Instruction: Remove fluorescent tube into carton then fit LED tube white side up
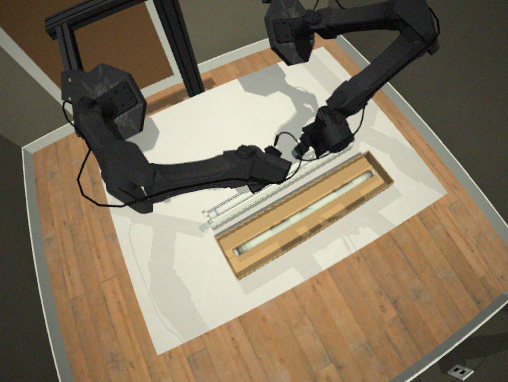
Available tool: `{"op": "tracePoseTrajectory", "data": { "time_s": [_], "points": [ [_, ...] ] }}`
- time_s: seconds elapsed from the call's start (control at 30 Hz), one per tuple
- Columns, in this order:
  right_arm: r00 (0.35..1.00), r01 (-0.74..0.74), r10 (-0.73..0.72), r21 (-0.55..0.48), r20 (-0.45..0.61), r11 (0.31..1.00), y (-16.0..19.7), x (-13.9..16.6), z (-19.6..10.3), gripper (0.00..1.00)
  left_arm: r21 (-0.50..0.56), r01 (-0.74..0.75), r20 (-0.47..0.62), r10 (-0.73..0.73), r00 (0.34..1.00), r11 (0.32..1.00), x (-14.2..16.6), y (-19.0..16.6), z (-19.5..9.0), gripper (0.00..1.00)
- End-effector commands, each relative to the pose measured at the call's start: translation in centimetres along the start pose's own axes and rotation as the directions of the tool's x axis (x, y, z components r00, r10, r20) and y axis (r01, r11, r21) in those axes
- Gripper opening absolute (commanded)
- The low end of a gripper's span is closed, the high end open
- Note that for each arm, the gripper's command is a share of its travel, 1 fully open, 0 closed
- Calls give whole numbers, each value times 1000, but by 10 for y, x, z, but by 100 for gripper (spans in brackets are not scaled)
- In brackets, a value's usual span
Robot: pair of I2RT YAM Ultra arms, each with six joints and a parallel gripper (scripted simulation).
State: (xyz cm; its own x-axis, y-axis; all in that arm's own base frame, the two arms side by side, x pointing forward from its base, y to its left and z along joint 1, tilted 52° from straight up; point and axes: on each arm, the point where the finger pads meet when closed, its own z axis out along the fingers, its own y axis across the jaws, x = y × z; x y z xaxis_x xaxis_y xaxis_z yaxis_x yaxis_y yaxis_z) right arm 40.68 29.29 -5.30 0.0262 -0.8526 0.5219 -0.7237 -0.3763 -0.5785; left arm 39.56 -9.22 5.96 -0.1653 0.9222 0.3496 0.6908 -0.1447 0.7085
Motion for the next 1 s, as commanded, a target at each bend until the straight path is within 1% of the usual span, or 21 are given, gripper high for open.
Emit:
{"op": "tracePoseTrajectory", "data": {
  "time_s": [0.0, 0.03, 0.07, 0.17, 0.23, 0.3, 0.37, 0.4, 0.43, 0.57, 0.6, 0.63, 0.67, 0.7, 0.73, 0.77, 0.8, 0.83, 0.87, 0.93, 0.97],
  "points": [
    [999, 30, -30, 3, 26, 1000, 2, -15, -10, 49, -4, -15, 25, 15, 1000, 1000, -7, 2, -5, 49],
    [999, 33, -33, 2, 25, 999, 3, -15, -9, 49, -9, -10, 27, 11, 1000, 1000, -9, 5, -6, 49],
    [999, 49, -49, -3, 20, 999, 18, -15, -1, 49, -25, 3, 32, -2, 999, 1000, -6, 9, -10, 49],
    [999, -16, 13, 73, 33, 997, -16, -6, -19, 49, -2, -3, 13, 3, 1000, 1000, 5, 1, -4, 49],
    [999, -10, 7, 87, 34, 996, -13, -8, -14, 49, -9, -7, 21, 8, 1000, 1000, 2, 1, -5, 49],
    [999, -26, 23, 100, 27, 995, -17, 0, -5, 49, -14, -15, 30, 15, 999, 1000, 0, 2, -7, 49],
    [999, -26, 23, 100, 27, 995, -17, 0, -5, 49, -14, -15, 30, 15, 999, 1000, 0, 2, -7, 49],
    [999, -27, 23, 111, 36, 993, -17, -2, -5, 49, -21, -4, 28, 5, 1000, 1000, 3, 7, -6, 49],
    [999, -47, 43, 126, 34, 991, -23, 5, -3, 49, -5, -4, 15, 4, 1000, 1000, 11, 0, -3, 49],
    [999, -31, 21, 200, 50, 979, -20, -2, -6, 49, -12, -13, 20, 13, 1000, 1000, 15, 3, -4, 49],
    [999, -39, 30, 218, 45, 975, -21, 4, -2, 49, -12, -14, 19, 14, 1000, 1000, 18, 4, -4, 49],
    [998, -40, 26, 237, 62, 971, -22, -2, -10, 49, -16, -20, 30, 20, 999, 1000, 15, 4, -6, 49],
    [999, -49, 42, 228, 35, 972, -21, 12, 2, 49, -15, -18, 27, 19, 999, 1000, 18, 4, -5, 49],
    [999, -48, 41, 241, 35, 969, -20, 13, 2, 49, -13, -16, 23, 16, 1000, 1000, 21, 4, -4, 49],
    [998, -38, 24, 249, 61, 968, -19, 2, -9, 49, -16, -19, 30, 20, 999, 1000, 18, 4, -6, 49],
    [999, -34, 24, 233, 43, 972, -14, 11, 1, 49, -12, -9, 17, 9, 1000, 1000, 25, 4, -3, 49],
    [999, -29, 20, 248, 38, 968, -13, 10, -3, 49, -12, -10, 17, 10, 1000, 1000, 26, 4, -3, 49],
    [999, -36, 32, 250, 21, 968, -13, 21, 5, 49, -12, -9, 13, 9, 1000, 1000, 29, 4, -3, 49],
    [999, -38, 33, 270, 23, 962, -14, 22, 3, 49, -13, -12, 14, 13, 1000, 1000, 30, 4, -3, 49],
    [999, -38, 33, 270, 23, 962, -14, 22, 3, 49, -13, -12, 14, 13, 1000, 1000, 30, 4, -3, 49],
    [999, -29, 17, 297, 44, 954, -12, 13, -5, 49, -19, -19, 22, 20, 1000, 1000, 28, 5, -5, 49]
  ]
}}
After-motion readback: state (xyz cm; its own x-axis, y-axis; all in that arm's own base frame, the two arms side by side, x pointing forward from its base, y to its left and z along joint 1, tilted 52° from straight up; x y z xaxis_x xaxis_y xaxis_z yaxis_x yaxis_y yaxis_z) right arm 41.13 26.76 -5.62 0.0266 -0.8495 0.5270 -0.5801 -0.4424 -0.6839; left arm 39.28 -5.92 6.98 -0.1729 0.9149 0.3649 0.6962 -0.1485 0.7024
